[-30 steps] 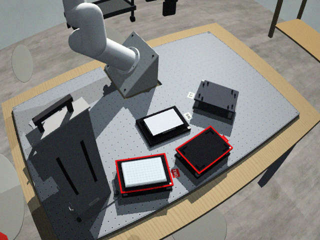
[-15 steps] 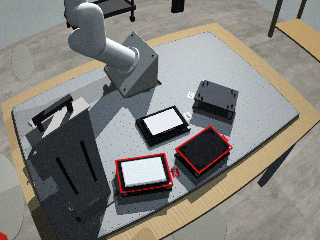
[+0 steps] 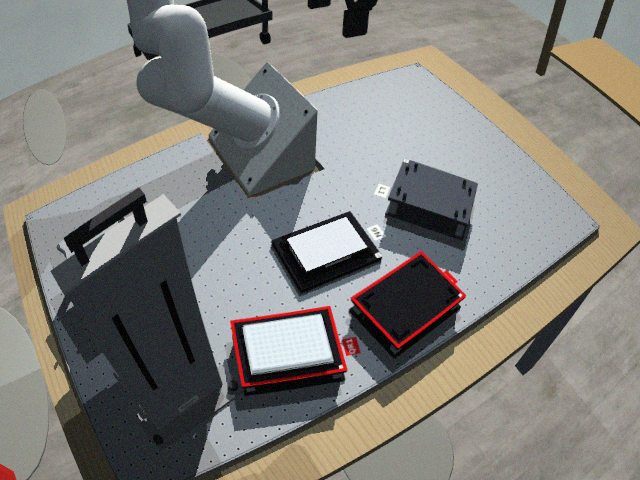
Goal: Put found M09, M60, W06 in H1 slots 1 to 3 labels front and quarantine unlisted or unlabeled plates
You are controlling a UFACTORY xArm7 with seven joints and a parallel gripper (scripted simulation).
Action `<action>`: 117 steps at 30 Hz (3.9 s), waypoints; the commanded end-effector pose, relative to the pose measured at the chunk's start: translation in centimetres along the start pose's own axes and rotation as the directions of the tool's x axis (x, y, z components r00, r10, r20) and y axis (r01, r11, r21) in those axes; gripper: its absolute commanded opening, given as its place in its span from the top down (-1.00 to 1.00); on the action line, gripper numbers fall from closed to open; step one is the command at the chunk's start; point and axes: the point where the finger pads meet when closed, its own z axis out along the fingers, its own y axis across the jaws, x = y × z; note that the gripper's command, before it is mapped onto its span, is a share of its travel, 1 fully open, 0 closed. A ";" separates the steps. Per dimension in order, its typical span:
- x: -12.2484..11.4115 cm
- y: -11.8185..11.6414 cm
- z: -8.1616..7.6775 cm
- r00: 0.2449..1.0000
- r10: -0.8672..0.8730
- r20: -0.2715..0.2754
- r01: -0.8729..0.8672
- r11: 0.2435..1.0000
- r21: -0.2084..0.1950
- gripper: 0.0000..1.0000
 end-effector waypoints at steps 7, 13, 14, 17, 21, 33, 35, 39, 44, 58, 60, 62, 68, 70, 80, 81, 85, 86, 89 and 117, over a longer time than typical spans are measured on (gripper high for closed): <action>0.0 0.0 1.6 1.000 0.000 -0.002 0.000 1.000 -0.004 -1.00; 0.0 0.0 2.3 1.000 0.000 -0.002 0.000 1.000 -0.004 -1.00; 0.0 0.0 2.4 1.000 0.000 -0.002 0.000 1.000 -0.004 -1.00; 0.0 0.0 2.9 1.000 0.000 -0.002 0.000 1.000 -0.004 -1.00; 0.0 0.0 3.6 1.000 0.000 -0.002 0.000 1.000 -0.004 -1.00; 0.0 0.0 5.2 1.000 0.000 -0.002 0.000 1.000 -0.004 -1.00; 0.0 0.0 5.6 1.000 0.000 -0.002 0.000 1.000 -0.004 -1.00; 0.0 0.0 6.2 1.000 0.000 -0.002 0.000 1.000 -0.004 -1.00; 0.0 0.0 7.1 1.000 0.000 -0.002 0.000 1.000 -0.004 -1.00; 0.0 0.0 9.1 1.000 0.000 -0.002 0.000 1.000 -0.004 -1.00; 0.0 0.0 9.4 1.000 0.000 -0.002 0.000 1.000 -0.004 -1.00; 0.0 0.0 9.7 1.000 0.000 -0.002 0.000 1.000 -0.004 -1.00; 0.0 0.0 10.4 1.000 0.000 -0.002 0.000 1.000 -0.004 -1.00; 0.0 0.0 10.7 1.000 0.000 -0.002 0.000 1.000 -0.004 -1.00; 0.0 0.1 12.2 1.000 0.000 -0.002 0.000 1.000 -0.004 -1.00; 0.0 0.1 12.2 1.000 0.000 -0.002 0.000 1.000 -0.004 -1.00; 0.0 0.1 12.9 1.000 0.000 -0.002 0.000 1.000 -0.004 -1.00; 0.0 0.1 13.1 1.000 0.000 -0.002 0.000 1.000 -0.004 -1.00; 0.0 0.1 13.6 1.000 0.000 -0.002 0.000 1.000 -0.004 -1.00; 0.0 0.1 17.6 1.000 0.000 -0.002 0.000 1.000 -0.004 -1.00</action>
